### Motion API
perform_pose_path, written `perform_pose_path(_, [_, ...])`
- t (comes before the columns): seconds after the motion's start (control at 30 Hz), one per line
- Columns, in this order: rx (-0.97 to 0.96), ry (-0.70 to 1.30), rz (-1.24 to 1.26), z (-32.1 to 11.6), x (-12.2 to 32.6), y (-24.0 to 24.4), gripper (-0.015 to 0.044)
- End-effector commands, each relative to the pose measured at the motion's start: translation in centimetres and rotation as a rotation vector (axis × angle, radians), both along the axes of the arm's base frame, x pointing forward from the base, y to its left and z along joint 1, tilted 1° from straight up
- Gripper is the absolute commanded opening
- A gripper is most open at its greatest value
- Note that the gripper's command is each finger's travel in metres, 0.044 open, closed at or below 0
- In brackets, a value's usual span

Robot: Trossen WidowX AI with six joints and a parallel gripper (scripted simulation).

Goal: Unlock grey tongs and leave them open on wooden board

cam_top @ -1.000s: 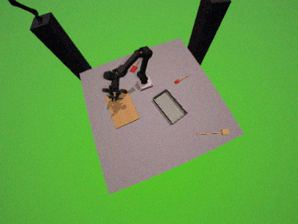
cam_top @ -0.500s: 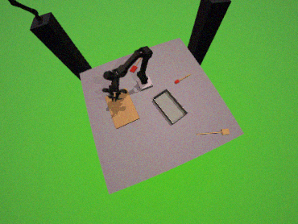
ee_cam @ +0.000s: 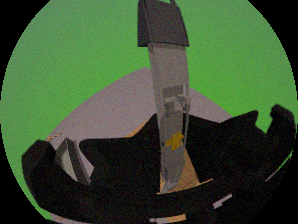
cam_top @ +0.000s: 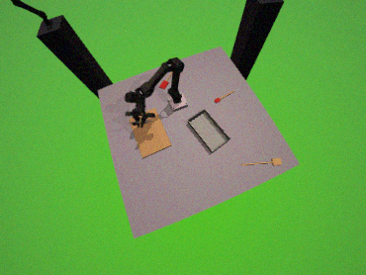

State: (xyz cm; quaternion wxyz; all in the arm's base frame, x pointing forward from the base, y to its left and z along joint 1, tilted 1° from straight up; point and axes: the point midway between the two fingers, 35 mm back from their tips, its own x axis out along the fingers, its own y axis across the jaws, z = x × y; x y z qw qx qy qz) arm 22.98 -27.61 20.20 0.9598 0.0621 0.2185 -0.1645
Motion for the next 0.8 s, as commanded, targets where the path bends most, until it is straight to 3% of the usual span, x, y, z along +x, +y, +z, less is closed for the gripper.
perform_pose_path(0.0, [0.026,0.064,-0.013,-0.5,0.7,-0.8,-0.0150])
perform_pose_path(0.77, [0.233,0.547,-0.032,-7.0,2.7,-1.6,-0.0150])
